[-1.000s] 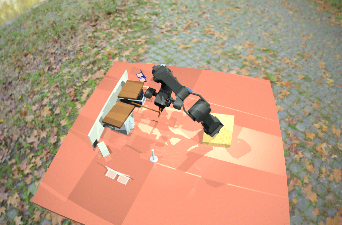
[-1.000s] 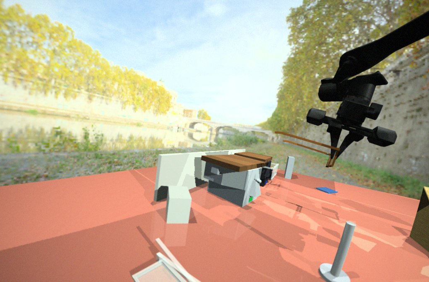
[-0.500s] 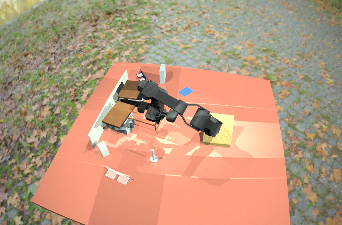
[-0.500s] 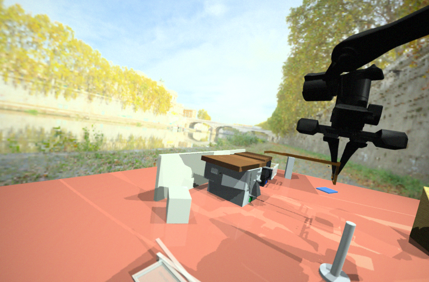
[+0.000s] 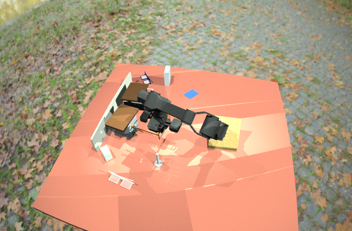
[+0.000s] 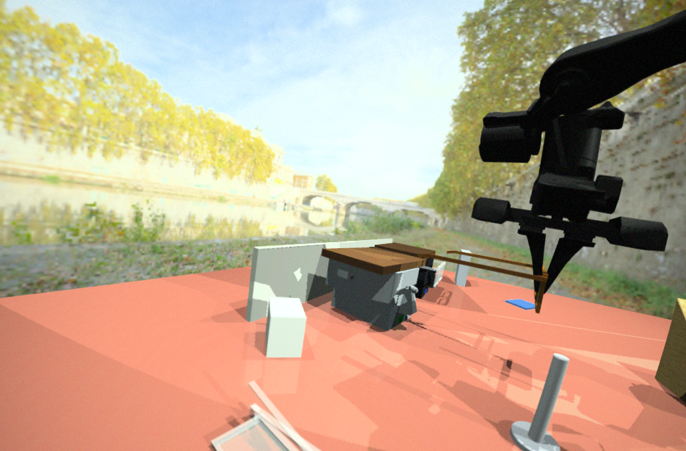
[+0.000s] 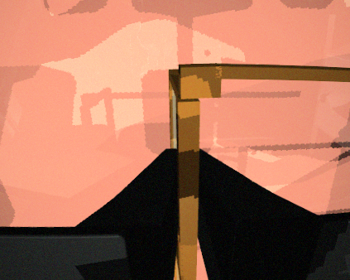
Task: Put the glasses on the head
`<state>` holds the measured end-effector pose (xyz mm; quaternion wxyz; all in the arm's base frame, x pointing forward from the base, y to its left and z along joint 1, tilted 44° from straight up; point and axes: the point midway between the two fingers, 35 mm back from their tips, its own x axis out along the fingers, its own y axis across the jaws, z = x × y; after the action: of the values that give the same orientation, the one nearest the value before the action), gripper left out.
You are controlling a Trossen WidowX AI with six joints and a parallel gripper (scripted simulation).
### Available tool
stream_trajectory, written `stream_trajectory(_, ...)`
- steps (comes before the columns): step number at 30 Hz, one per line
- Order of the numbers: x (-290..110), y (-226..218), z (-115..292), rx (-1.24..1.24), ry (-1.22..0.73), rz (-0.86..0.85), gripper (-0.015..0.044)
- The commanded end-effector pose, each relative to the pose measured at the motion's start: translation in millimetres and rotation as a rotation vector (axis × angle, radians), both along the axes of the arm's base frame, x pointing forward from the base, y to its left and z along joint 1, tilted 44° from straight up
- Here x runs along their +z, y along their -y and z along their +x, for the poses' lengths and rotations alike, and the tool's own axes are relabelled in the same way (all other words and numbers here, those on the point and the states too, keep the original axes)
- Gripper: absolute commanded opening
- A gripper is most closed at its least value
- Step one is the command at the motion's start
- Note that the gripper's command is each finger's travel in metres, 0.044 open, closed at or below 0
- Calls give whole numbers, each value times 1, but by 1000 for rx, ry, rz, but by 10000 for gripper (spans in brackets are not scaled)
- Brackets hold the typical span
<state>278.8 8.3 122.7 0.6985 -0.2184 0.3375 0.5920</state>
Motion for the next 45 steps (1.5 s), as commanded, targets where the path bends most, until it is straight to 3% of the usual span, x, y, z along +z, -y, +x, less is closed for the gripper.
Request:
stream_trajectory(1,-1,-3,-1,-31,36,-23,0)
stream_trajectory(45,-33,-35,0,-20,26,2,0)
